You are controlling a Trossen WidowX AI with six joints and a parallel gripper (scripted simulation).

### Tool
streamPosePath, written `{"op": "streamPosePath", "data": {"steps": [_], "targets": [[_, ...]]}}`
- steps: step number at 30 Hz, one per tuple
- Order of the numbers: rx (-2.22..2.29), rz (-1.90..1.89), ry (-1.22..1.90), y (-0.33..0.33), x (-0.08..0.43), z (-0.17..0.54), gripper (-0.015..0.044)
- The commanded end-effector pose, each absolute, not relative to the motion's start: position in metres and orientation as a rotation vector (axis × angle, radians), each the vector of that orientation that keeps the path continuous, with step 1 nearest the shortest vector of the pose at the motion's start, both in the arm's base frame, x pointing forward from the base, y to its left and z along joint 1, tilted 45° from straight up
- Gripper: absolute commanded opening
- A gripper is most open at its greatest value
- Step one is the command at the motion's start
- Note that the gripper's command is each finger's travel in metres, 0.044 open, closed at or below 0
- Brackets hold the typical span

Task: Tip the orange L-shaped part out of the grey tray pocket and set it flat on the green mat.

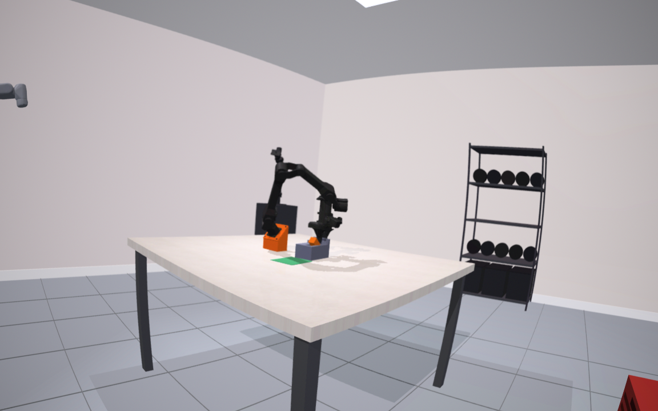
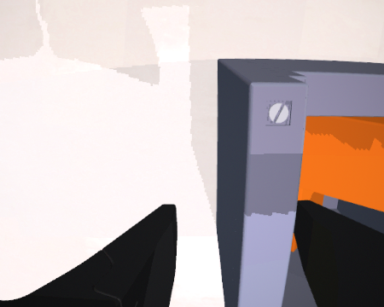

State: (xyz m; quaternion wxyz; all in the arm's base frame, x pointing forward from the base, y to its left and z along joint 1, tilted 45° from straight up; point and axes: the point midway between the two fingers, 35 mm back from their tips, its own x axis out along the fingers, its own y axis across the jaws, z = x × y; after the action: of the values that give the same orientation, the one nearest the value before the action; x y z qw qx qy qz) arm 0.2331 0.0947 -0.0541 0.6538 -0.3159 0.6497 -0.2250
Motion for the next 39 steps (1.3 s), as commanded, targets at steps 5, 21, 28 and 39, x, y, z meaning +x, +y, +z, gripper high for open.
{"op": "streamPosePath", "data": {"steps": [5,21,28,39], "targets": [[-0.7,-0.504,1.465,0.144,0.23,0.008,0.018],[-0.702,-0.489,1.451,0.144,0.232,0.004,0.018],[-0.702,-0.489,1.451,0.144,0.232,0.004,0.018],[-0.434,-0.716,1.329,0.134,0.237,0.017,0.028]]}}
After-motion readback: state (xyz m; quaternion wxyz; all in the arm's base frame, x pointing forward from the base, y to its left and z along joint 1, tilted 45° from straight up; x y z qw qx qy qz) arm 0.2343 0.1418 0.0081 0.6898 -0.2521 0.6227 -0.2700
